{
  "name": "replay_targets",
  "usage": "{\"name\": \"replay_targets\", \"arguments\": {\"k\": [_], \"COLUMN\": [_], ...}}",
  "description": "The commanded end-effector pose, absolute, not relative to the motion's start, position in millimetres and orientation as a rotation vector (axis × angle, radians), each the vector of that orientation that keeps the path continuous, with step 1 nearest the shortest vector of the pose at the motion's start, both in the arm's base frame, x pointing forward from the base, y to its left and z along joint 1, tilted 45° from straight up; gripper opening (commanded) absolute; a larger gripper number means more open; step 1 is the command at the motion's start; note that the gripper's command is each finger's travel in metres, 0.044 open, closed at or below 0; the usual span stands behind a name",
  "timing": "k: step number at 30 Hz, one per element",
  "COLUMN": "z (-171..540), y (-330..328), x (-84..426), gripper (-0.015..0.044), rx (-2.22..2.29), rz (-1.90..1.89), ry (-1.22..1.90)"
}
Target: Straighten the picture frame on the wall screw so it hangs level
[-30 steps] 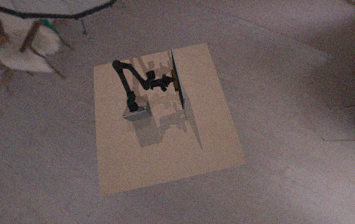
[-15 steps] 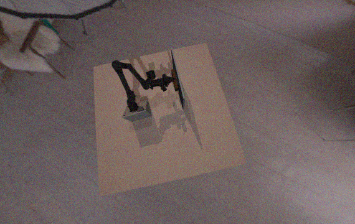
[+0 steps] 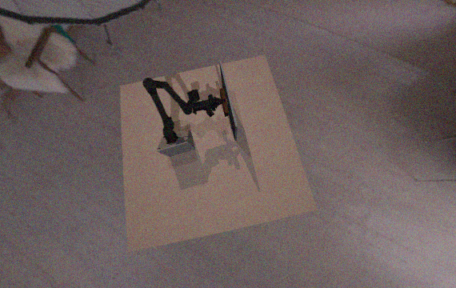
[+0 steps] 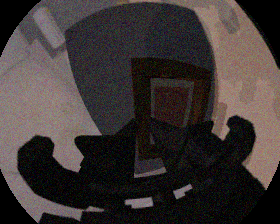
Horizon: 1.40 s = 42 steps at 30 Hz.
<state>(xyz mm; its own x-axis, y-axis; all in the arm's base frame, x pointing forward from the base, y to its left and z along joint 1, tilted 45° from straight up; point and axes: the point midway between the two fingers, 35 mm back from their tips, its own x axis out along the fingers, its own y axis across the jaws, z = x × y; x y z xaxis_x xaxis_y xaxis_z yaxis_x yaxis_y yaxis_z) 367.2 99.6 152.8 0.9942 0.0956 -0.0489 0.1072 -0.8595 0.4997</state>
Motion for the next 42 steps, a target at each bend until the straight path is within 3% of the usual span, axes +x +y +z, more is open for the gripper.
{"name": "replay_targets", "arguments": {"k": [1, 42], "z": [155.2, 150.2], "y": [96.8, 102.3], "x": [368.2, 367.4], "gripper": [0.0, 0.0], "rx": [2.614, 2.612], "rz": [-0.024, -0.027], "ry": [0.128, 0.145]}}
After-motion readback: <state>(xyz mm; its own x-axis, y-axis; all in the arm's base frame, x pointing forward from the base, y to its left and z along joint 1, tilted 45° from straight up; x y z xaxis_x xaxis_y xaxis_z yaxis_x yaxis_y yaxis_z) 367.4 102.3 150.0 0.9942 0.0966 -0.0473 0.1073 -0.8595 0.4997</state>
